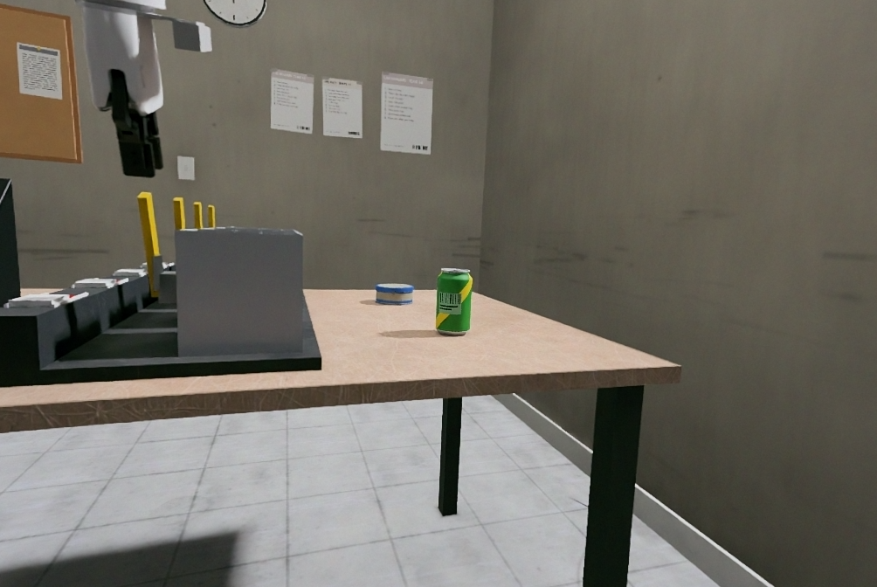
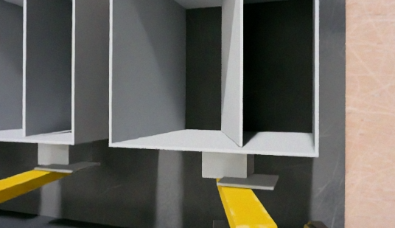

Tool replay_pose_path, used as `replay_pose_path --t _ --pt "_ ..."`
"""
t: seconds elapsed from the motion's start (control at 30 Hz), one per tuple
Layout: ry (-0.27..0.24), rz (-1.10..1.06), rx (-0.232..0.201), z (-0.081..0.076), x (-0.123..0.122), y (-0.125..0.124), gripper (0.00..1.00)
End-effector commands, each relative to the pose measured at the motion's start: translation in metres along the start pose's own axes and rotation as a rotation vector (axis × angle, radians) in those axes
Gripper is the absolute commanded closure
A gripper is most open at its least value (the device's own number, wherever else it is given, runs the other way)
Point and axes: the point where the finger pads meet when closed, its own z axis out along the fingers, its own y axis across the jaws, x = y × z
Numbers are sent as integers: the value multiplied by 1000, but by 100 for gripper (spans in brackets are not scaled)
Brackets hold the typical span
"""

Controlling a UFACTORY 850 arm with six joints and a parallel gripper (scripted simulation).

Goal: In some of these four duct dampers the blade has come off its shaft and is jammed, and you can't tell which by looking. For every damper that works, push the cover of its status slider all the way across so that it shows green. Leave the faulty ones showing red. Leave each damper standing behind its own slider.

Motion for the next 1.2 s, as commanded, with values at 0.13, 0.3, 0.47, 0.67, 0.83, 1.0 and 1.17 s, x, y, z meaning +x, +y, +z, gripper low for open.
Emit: replay_pose_path --t 0.13,0.3,0.47,0.67,0.83,1.0,1.17 --pt "-2 -4 14 0 -2 1 61" --pt "-2 -4 14 0 -2 1 61" --pt "-2 -4 14 0 -2 1 61" --pt "-2 -4 14 2 -2 1 61" --pt "-2 -4 14 6 -2 1 61" --pt "-2 -4 14 12 -2 1 61" --pt "-2 -4 14 22 -2 1 61"
